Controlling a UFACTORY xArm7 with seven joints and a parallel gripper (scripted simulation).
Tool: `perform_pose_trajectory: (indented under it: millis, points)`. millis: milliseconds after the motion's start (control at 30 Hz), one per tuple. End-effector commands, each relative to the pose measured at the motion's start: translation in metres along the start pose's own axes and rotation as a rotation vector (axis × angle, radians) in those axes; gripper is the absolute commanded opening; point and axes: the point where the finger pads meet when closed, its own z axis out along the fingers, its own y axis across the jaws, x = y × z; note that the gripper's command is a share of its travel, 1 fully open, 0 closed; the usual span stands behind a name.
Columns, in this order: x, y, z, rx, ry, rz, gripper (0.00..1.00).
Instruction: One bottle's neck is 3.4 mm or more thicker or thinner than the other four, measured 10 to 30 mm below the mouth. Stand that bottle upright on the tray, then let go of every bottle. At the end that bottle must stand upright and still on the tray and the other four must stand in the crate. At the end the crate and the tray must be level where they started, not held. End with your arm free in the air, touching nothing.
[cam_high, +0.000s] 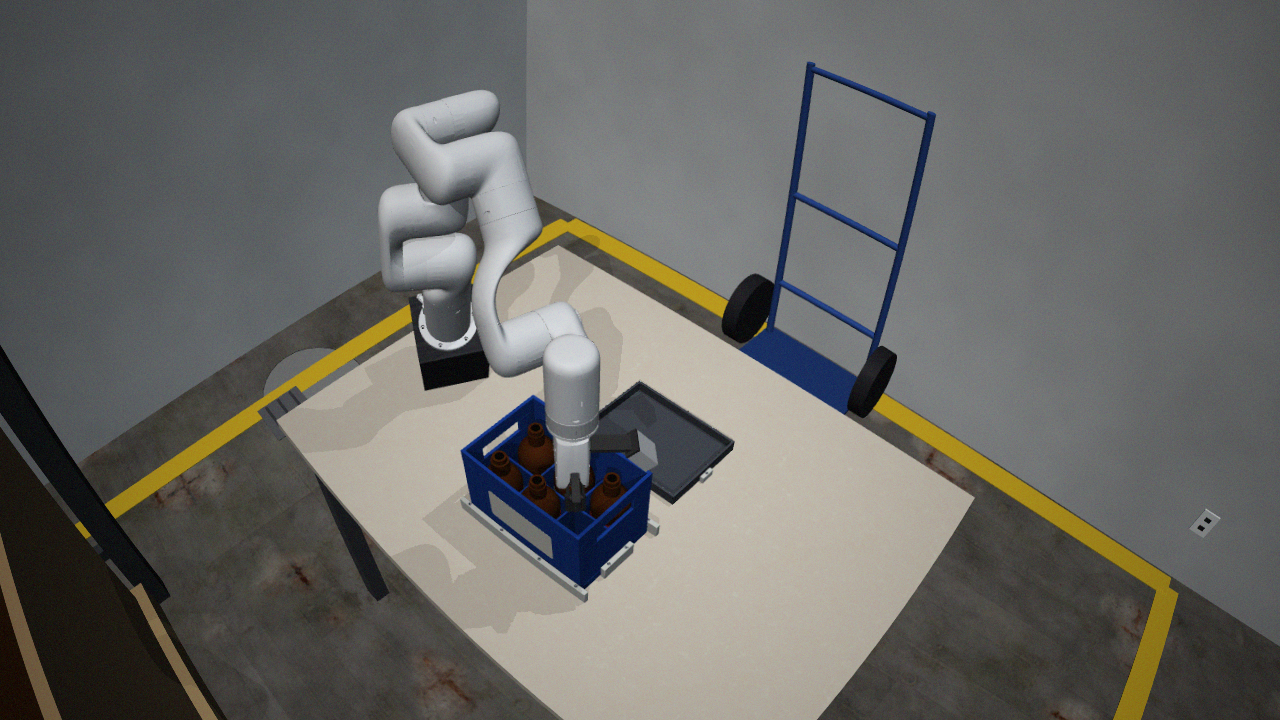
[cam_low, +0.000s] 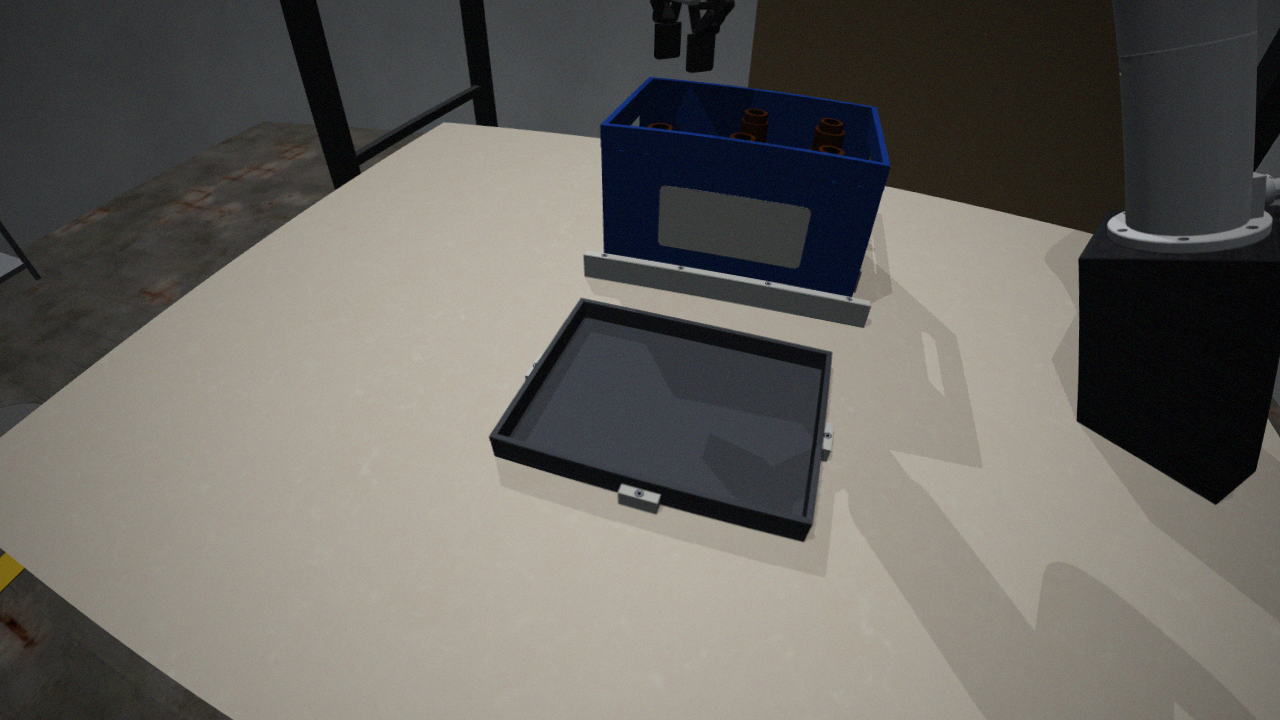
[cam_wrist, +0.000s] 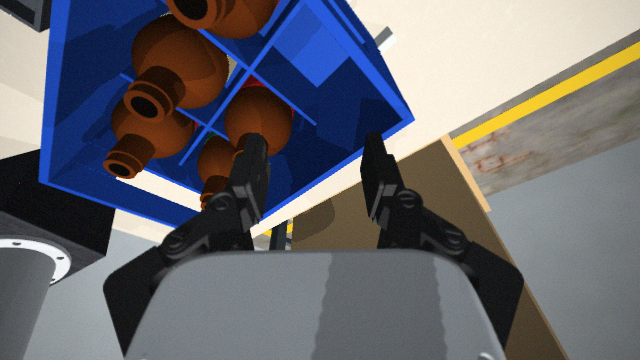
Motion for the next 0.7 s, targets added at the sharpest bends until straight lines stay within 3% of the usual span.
perform_pose_trajectory:
  millis: [0,667]
  points:
    - [0.001,0.001,0.004,-0.004,0.002,0.0,0.65]
    - [0.001,0.002,0.022,-0.004,0.002,0.0,0.65]
